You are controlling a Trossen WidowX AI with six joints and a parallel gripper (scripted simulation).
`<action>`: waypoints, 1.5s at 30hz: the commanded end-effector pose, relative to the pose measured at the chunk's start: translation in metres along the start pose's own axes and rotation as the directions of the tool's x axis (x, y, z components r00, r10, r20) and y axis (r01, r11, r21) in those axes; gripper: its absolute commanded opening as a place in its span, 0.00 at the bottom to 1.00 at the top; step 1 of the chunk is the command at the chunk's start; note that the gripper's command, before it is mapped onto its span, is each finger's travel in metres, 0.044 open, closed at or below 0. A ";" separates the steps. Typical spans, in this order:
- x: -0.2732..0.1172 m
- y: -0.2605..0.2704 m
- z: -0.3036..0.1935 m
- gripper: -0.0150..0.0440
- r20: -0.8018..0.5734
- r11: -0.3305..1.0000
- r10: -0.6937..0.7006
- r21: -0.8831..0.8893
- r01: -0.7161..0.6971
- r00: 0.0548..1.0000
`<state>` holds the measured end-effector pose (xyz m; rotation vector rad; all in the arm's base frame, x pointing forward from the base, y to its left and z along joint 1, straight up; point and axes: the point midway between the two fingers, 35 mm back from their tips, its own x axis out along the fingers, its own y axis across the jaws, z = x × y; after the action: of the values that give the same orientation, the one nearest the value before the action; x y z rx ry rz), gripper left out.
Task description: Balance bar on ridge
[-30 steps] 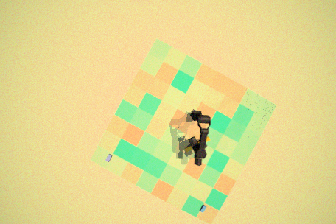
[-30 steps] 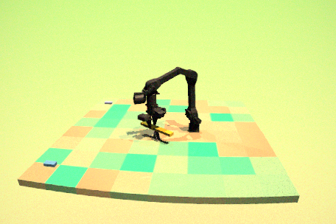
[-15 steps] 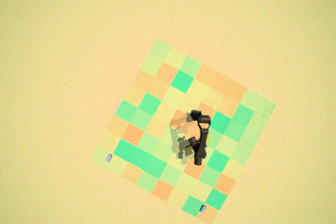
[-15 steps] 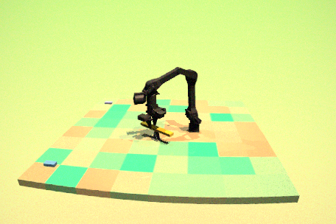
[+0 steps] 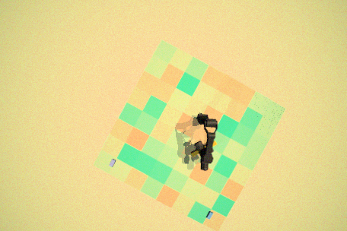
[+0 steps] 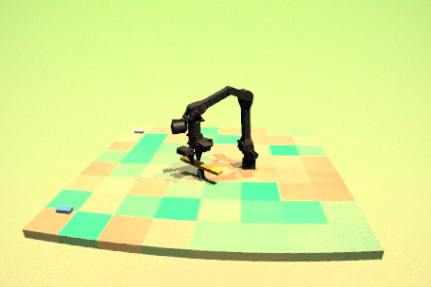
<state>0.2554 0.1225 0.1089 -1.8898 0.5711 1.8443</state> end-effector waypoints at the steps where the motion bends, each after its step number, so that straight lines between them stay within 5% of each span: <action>1: 0.001 -0.001 0.000 0.25 0.002 1.000 -0.003 0.001 0.003 1.000; 45: 0.004 0.000 0.001 0.25 0.002 1.000 -0.003 0.001 0.003 1.000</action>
<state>0.2552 0.1225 0.1056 -1.8893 0.5704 1.8446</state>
